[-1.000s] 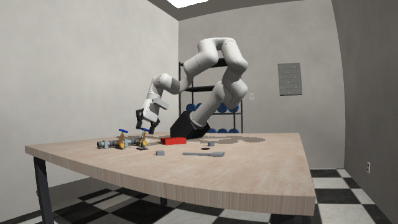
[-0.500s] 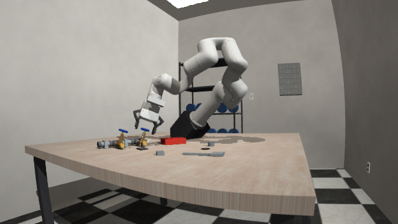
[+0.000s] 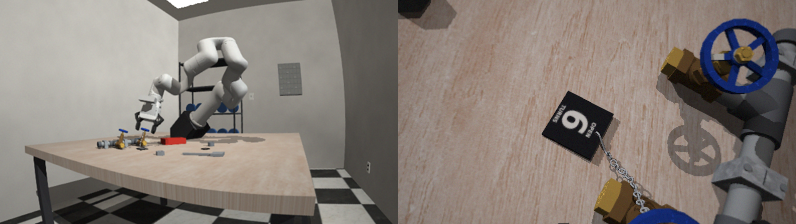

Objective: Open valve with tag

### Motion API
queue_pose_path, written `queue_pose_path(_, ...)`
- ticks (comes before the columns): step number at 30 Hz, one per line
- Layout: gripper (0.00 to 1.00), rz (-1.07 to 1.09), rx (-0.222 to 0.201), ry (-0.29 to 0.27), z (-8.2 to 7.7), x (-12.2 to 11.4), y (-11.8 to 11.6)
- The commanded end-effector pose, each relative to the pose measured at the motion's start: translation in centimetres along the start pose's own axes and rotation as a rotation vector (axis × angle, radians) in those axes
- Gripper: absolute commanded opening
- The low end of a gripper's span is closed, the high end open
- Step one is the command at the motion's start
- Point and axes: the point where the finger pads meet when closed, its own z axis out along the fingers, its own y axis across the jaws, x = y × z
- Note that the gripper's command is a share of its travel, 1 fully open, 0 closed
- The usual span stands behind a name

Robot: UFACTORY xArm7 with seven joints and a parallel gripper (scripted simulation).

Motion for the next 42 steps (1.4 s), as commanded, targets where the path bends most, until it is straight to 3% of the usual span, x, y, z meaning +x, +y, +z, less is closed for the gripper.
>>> queue_pose_path(1, 1.00, 0.278, -0.006, -0.013, -0.15, 0.11, 0.17)
queue_pose_path(9, 1.00, 0.662, -0.012, 0.000, -0.16, 0.11, 0.17)
queue_pose_path(11, 1.00, 0.662, -0.012, 0.000, -0.16, 0.11, 0.17)
queue_pose_path(12, 1.00, 0.804, -0.013, 0.002, -0.16, 0.11, 0.17)
queue_pose_path(21, 1.00, 1.204, -0.015, 0.006, -0.16, 0.11, 0.17)
queue_pose_path(26, 1.00, 1.440, -0.018, -0.002, -0.16, 0.11, 0.17)
queue_pose_path(28, 1.00, 1.440, -0.018, -0.002, -0.16, 0.11, 0.17)
queue_pose_path(29, 1.00, 1.577, -0.022, -0.015, -0.16, 0.11, 0.17)
queue_pose_path(32, 1.00, 1.687, -0.029, -0.034, -0.16, 0.11, 0.17)
queue_pose_path(42, 1.00, 1.693, -0.029, -0.035, -0.16, 0.11, 0.17)
